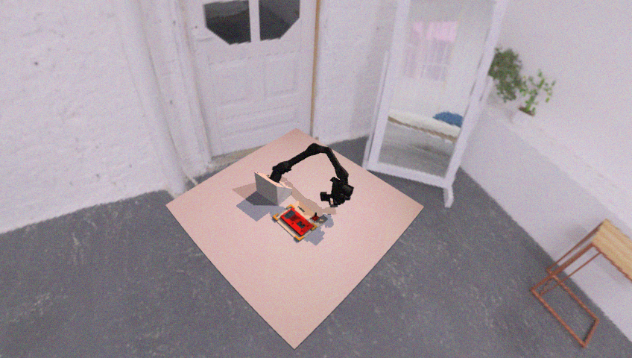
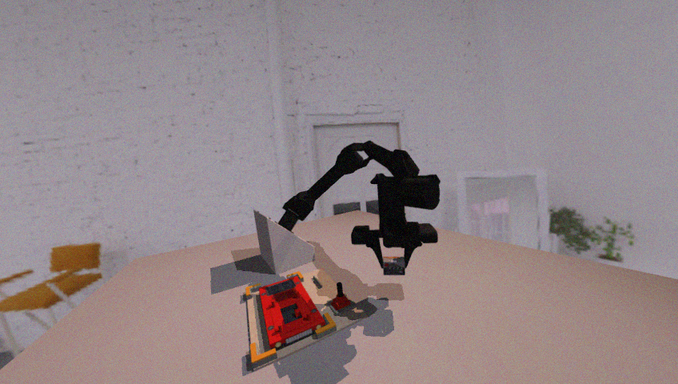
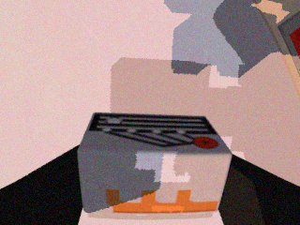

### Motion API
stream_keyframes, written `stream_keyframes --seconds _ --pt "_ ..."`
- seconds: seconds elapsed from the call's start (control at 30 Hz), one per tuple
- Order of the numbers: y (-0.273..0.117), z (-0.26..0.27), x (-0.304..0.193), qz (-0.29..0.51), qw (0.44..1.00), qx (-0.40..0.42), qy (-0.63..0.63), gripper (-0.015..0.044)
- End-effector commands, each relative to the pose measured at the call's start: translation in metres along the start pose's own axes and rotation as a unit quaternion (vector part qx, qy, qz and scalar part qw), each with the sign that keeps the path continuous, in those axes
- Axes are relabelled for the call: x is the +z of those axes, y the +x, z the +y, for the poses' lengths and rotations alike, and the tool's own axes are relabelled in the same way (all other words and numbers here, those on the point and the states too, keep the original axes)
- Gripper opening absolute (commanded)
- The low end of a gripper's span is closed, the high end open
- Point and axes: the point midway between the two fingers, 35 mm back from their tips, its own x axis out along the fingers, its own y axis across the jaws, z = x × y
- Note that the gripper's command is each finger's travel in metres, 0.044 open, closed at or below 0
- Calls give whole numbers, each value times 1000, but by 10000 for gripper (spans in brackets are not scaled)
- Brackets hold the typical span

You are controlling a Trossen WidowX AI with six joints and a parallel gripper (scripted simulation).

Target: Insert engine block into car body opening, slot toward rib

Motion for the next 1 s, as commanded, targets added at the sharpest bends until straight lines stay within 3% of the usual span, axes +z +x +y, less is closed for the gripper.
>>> stream_keyframes --seconds 0.0,0.57,0.97 --pt "-17 2 1 -6 1000 4 -5 0" --pt "-70 -2 -5 -5 1000 4 -4 0" --pt "-51 -3 -4 -7 1000 5 -5 0"
